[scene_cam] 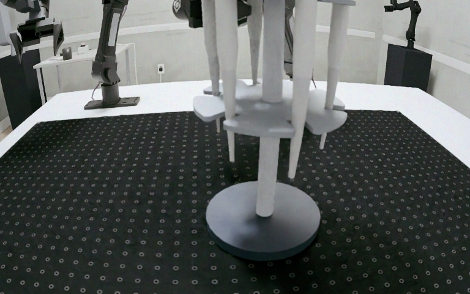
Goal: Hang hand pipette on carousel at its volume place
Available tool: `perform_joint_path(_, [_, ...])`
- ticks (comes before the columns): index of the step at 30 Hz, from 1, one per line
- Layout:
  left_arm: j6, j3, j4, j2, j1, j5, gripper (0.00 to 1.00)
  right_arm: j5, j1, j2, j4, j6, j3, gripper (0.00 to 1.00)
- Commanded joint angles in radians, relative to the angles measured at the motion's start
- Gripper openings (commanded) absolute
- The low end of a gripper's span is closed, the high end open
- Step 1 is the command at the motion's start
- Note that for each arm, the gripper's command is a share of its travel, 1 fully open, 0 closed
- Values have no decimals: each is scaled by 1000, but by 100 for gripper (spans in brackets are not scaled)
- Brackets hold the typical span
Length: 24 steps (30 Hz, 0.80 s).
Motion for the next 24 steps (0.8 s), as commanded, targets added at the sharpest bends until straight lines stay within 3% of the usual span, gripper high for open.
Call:
perform_joint_path(1, [-21, 38, 40, -40, 0, -22, 12, -16, -9, 6, 8, -6, 20, 100])
perform_joint_path(24, [-21, 34, 43, -40, -5, -25, 12, -16, -9, 6, 8, -6, 20, 100])
